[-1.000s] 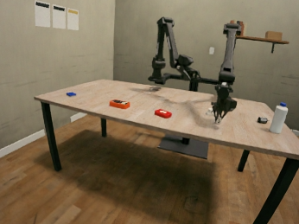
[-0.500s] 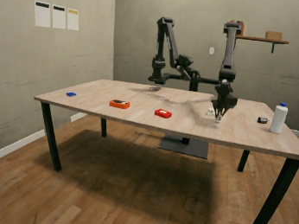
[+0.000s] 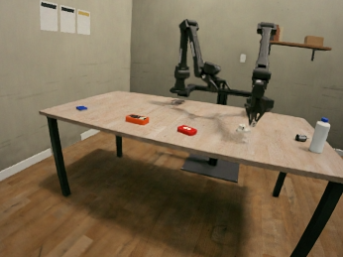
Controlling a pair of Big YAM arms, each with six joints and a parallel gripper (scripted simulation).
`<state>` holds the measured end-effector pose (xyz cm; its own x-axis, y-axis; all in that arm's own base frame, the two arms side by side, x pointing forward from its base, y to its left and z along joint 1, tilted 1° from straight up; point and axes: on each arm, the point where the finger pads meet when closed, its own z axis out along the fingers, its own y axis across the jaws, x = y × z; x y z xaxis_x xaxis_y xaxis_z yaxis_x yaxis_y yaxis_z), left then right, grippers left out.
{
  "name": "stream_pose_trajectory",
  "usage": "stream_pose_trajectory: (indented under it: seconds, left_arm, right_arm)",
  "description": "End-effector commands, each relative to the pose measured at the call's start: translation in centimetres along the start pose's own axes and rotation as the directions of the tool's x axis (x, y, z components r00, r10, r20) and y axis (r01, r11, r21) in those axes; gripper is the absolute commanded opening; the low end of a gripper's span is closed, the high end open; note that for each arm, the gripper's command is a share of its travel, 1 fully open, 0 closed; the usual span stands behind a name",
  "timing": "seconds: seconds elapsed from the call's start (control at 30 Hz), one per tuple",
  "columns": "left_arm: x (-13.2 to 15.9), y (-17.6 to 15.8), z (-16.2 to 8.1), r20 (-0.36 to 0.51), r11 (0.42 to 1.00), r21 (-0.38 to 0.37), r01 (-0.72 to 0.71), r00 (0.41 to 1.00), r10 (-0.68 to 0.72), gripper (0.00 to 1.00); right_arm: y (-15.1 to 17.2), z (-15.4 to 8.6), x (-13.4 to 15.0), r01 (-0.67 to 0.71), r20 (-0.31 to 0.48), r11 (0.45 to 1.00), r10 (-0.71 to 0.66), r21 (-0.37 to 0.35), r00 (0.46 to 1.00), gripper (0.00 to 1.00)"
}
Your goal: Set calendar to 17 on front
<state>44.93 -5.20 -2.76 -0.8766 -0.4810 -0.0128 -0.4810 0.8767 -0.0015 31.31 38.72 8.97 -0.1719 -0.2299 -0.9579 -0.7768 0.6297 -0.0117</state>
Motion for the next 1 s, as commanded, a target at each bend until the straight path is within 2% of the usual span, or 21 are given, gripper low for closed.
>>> stream_pose_trajectory:
  seconds: [0.0, 0.13, 0.27, 0.33, 0.37, 0.4, 0.57, 0.73, 0.83, 0.97]
  left_arm:
    - [1.5, 0.0, -1.0, 0.020, 1.000, 0.018, 0.008, 1.000, -0.008, 0.25]
    - [4.7, 1.8, -1.3, 0.019, 1.000, 0.017, 0.007, 1.000, -0.008, 0.25]
    - [7.1, 3.2, -1.5, 0.017, 1.000, 0.016, 0.005, 1.000, -0.005, 0.25]
    - [8.0, 3.7, -1.6, 0.005, 1.000, 0.006, -0.014, 1.000, 0.014, 0.25]
    - [8.4, 4.0, -1.5, -0.004, 1.000, -0.002, -0.017, 1.000, 0.017, 0.25]
    - [7.9, 3.6, -2.1, 0.005, 1.000, 0.004, -0.019, 1.000, 0.019, 0.25]
    - [7.8, 3.9, -1.5, -0.001, 1.000, -0.001, 0.016, 1.000, -0.016, 0.25]
    - [7.5, 3.8, -1.5, 0.005, 0.976, 0.009, 0.218, 0.976, -0.218, 0.25]
    - [7.6, 4.1, -0.8, -0.007, 0.928, -0.005, 0.373, 0.928, -0.373, 0.25]
    - [7.4, 3.9, -1.3, -0.001, 0.854, 0.012, 0.521, 0.854, -0.521, 0.25]
  right_arm:
    - [2.1, -1.7, -1.1, 0.021, 0.040, 0.999, -0.019, -0.037, 0.999, 1.00]
    - [3.9, -4.4, -0.4, 0.033, 0.040, 0.996, -0.030, -0.078, 0.999, 1.00]
    - [4.9, -5.9, 0.2, 0.040, 0.040, 0.994, -0.036, -0.101, 0.999, 1.00]
    - [5.1, -5.6, -0.6, 0.041, 0.057, 0.994, -0.035, -0.103, 0.998, 1.00]
    - [5.1, -5.4, 0.1, 0.041, 0.040, 0.994, -0.037, -0.104, 0.999, 1.00]
    - [4.7, -5.4, 0.1, 0.038, 0.039, 0.995, -0.035, -0.096, 0.999, 1.00]
    - [4.6, -5.4, 0.1, 0.038, 0.038, 0.995, -0.034, -0.095, 0.999, 1.00]
    - [4.6, -5.4, 0.1, 0.038, 0.038, 0.995, -0.034, -0.095, 0.999, 1.00]
    - [4.6, -5.4, 0.1, 0.038, 0.038, 0.995, -0.034, -0.095, 0.999, 1.00]
    - [4.6, -5.4, 0.1, 0.038, 0.038, 0.995, -0.034, -0.095, 0.999, 1.00]
